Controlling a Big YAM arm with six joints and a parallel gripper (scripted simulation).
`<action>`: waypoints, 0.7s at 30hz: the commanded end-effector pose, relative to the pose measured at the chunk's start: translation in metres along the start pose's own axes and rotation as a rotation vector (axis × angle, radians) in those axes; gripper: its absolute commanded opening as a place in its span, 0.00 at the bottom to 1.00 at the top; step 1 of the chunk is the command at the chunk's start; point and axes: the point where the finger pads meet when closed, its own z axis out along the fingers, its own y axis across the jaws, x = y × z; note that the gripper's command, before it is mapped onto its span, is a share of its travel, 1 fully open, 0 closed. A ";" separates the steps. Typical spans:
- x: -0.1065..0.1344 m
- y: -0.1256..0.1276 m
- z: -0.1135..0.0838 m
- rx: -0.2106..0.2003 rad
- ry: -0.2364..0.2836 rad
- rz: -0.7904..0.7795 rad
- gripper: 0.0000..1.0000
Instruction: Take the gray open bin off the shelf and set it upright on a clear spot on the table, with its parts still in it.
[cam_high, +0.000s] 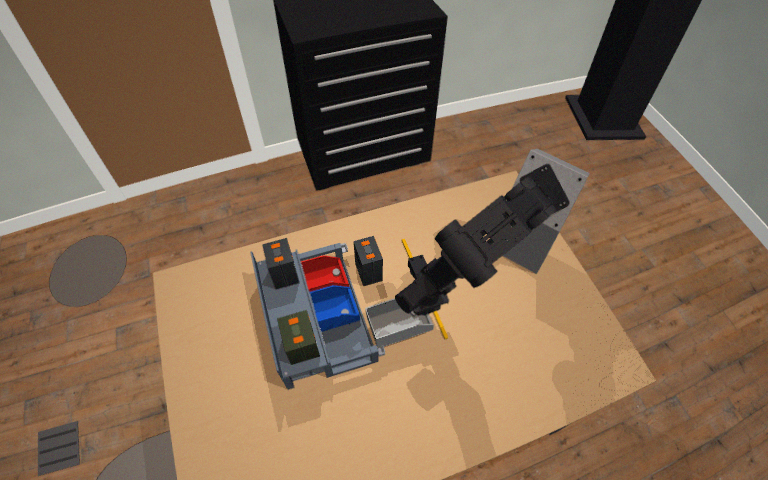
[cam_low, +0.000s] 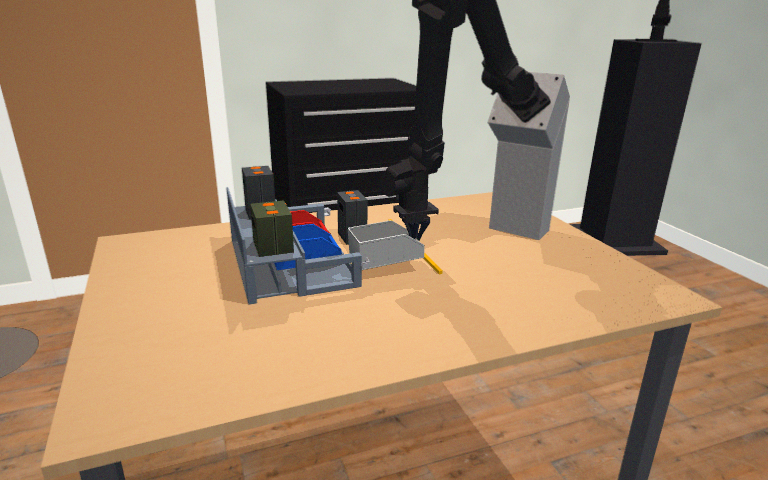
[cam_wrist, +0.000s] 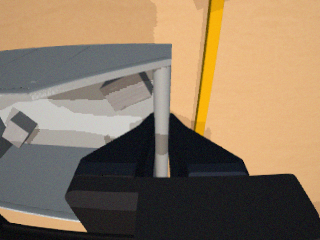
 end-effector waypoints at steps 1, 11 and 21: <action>-0.001 -0.008 -0.002 -0.004 -0.001 0.004 0.00; 0.000 -0.010 -0.002 -0.004 0.000 0.002 0.00; 0.000 -0.010 -0.002 -0.004 0.000 0.001 0.00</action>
